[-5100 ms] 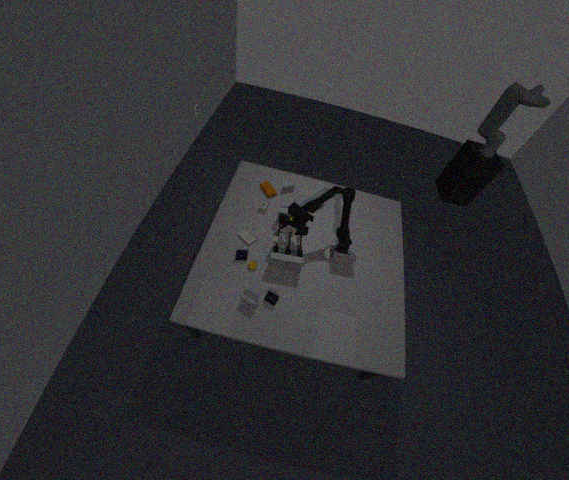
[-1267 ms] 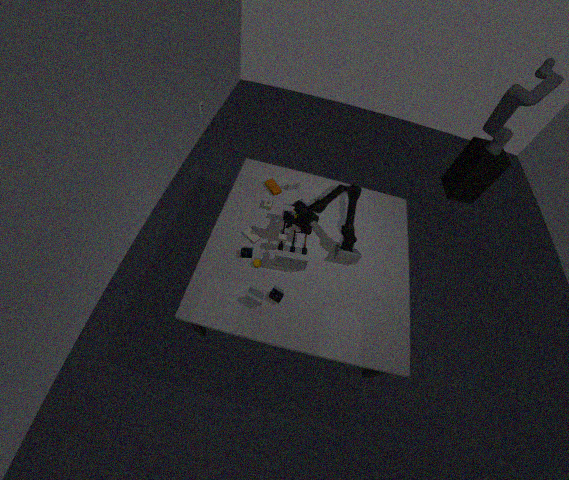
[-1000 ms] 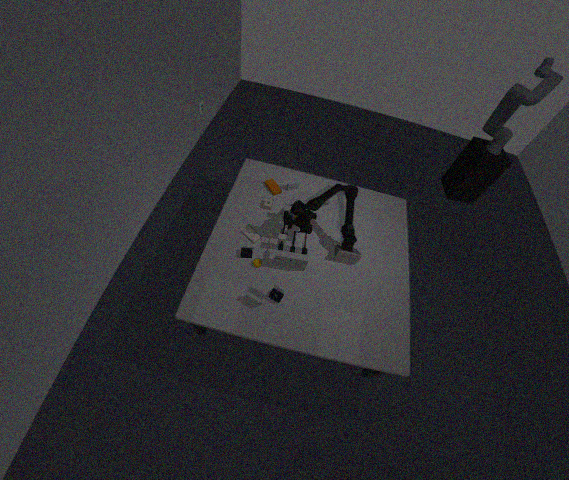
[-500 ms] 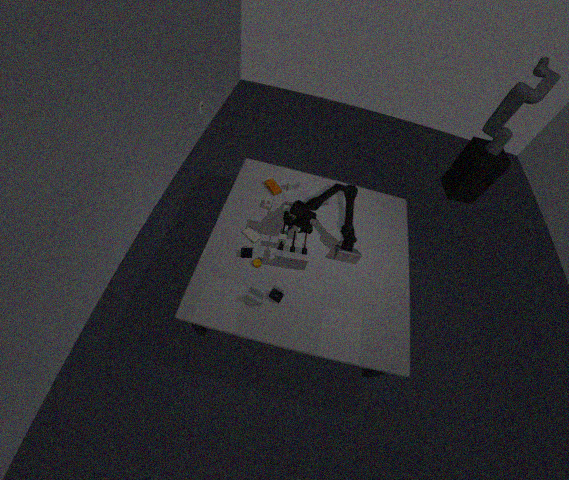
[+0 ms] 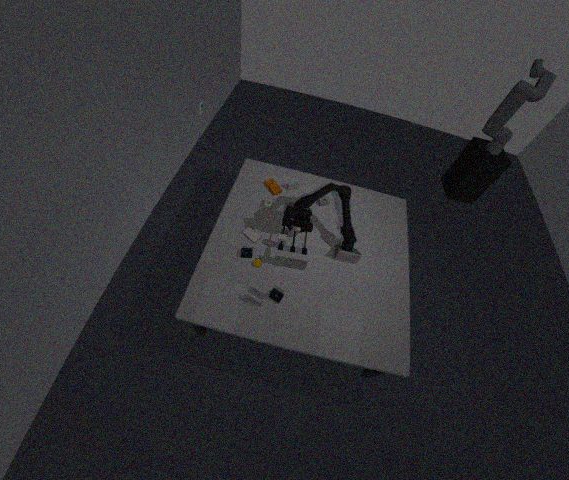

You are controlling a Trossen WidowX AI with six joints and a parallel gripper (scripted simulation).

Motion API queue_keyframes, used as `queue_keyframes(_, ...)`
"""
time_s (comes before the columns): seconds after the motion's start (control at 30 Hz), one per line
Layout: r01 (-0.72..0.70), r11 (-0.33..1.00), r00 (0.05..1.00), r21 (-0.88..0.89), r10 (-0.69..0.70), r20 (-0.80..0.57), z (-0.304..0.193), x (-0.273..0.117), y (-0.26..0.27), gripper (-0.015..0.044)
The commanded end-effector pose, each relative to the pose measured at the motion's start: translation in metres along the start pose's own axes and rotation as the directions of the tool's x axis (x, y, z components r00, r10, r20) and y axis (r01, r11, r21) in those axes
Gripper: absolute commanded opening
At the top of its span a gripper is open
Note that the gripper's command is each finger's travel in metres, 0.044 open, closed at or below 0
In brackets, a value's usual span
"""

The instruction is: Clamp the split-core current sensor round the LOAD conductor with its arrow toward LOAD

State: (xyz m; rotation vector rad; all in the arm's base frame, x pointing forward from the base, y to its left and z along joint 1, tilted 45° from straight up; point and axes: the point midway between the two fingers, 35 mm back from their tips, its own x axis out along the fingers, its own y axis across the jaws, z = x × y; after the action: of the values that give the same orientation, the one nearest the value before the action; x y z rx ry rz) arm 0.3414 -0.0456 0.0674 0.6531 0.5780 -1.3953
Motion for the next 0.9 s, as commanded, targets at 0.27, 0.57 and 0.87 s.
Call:
queue_keyframes(0.27,0.006,1.000,1.000,0.010,-0.006,-0.006,0.0006,-0.0021,0.0022,0.0000)
queue_keyframes(0.57,0.154,0.988,0.988,0.009,-0.153,-0.017,0.0001,-0.0008,0.0042,0.0000)
queue_keyframes(0.87,0.263,0.965,0.965,0.012,-0.263,-0.015,0.0010,-0.0010,0.0041,0.0000)
